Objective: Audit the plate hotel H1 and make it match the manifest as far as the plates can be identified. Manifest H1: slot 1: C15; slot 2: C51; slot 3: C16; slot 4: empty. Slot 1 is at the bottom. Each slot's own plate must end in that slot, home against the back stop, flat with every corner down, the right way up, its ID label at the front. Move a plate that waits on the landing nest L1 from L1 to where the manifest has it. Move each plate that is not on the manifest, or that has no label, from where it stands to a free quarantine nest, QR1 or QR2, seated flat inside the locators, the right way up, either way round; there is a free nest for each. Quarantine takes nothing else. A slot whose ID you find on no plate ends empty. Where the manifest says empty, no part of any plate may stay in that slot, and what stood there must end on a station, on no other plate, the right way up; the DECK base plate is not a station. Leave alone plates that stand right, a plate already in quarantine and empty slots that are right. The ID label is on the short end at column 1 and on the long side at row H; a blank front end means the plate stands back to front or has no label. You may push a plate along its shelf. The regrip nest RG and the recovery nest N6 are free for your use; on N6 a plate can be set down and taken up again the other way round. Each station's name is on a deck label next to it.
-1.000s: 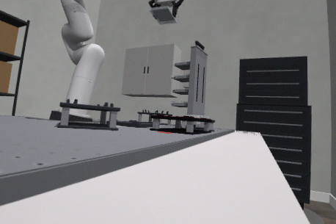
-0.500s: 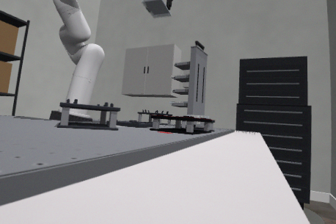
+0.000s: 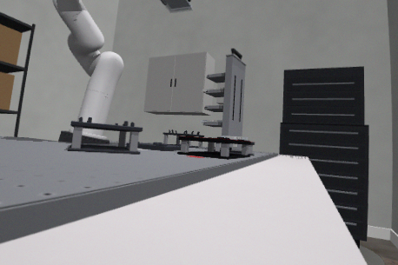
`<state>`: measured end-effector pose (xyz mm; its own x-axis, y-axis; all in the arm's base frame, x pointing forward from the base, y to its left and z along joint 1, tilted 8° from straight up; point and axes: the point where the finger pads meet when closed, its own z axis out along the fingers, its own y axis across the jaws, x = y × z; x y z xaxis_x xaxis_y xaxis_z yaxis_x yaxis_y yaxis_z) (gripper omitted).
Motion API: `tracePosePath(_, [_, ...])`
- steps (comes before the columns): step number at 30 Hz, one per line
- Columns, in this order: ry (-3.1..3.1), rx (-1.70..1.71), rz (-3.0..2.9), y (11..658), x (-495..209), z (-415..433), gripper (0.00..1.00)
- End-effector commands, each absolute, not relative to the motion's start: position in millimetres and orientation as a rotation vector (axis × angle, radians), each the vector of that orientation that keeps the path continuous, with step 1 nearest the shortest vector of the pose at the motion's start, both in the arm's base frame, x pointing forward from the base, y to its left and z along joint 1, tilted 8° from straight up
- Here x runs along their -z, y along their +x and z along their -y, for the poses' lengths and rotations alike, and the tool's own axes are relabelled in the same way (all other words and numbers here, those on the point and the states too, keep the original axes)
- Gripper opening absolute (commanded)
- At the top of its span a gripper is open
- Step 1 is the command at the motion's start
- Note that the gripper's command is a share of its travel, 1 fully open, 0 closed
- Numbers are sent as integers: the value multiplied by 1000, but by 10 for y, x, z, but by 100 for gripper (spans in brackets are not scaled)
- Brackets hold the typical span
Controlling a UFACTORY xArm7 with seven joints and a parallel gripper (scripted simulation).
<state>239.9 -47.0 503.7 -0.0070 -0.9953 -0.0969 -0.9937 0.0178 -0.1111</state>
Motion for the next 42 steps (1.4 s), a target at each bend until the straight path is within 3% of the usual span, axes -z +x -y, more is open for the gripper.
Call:
tracePosePath(1, [-2104, 20, -2128, 2386, -5041, 514, 0])
tracePosePath(42, [-2103, 20, -2128, 2443, -4548, 467, 0])
